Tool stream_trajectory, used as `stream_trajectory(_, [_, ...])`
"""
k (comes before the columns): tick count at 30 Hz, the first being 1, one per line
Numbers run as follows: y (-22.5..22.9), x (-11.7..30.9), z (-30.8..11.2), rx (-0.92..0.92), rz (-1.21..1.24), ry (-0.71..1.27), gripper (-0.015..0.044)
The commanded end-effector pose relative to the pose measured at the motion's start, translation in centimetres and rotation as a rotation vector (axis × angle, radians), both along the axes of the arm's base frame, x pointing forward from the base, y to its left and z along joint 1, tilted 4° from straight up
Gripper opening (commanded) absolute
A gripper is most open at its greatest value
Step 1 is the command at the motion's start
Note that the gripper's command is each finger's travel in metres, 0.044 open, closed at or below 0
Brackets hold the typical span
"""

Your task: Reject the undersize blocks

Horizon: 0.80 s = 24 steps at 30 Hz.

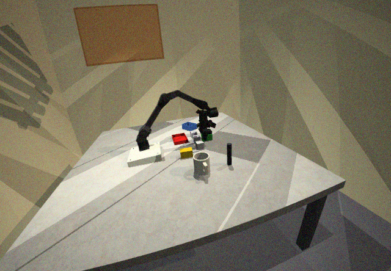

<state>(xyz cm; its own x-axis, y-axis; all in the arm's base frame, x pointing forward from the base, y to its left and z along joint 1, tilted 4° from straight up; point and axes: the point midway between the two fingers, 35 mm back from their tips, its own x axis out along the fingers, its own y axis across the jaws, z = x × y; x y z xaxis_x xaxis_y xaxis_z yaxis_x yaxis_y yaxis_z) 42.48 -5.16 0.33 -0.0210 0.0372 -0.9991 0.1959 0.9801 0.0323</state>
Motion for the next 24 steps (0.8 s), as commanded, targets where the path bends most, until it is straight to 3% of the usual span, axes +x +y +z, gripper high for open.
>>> stream_trajectory(1, [0.05,0.2,0.55,0.002,-0.006,-0.018,0.0])
stream_trajectory(24, [0.21,-0.6,0.51,0.002,-0.006,-0.017,0.0])
